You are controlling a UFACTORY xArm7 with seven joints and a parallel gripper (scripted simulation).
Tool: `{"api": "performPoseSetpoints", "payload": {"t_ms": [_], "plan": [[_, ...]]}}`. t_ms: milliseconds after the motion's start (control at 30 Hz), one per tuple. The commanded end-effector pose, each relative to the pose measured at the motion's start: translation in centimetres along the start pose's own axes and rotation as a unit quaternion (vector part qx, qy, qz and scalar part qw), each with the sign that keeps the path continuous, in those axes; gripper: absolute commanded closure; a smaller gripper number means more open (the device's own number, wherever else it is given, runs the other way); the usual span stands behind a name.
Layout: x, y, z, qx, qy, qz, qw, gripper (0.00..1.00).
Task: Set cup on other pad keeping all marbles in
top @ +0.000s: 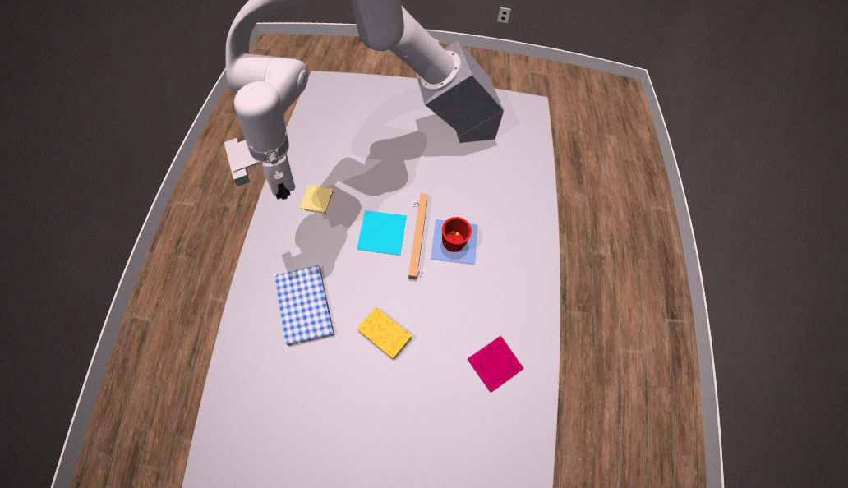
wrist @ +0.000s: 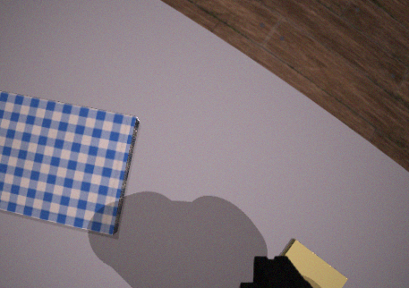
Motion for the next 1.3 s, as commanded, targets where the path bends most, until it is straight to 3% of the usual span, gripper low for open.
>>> {"api": "performPoseSetpoints", "payload": {"t_ms": [0, 200, 267, 733, 800, 1267], "plan": [[0.0, -0.3, -0.1, 0.006, 0.007, 0.005, 1.0, 1.0], [0.0, -0.3, -0.1, 0.006, 0.007, 0.005, 1.0, 1.0], [-0.3, -4.0, 2.5, 0.041, 0.021, -0.004, 0.999, 1.0], [-0.3, -4.0, 2.5, 0.041, 0.021, -0.004, 0.999, 1.0], [-0.2, -7.3, 5.7, 0.076, 0.028, -0.014, 0.997, 1.0], [-0.2, -7.3, 5.7, 0.076, 0.028, -0.014, 0.997, 1.0]]}}
Point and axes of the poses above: the point where the finger pads meet when closed, its own x axis out along the fingers, its own y axis across the jaws, z = x × y, the point moved 9 cm from there along -x, back along the fingers, and after that the axes turned 6 degrees about x, right-handed, at the moved point
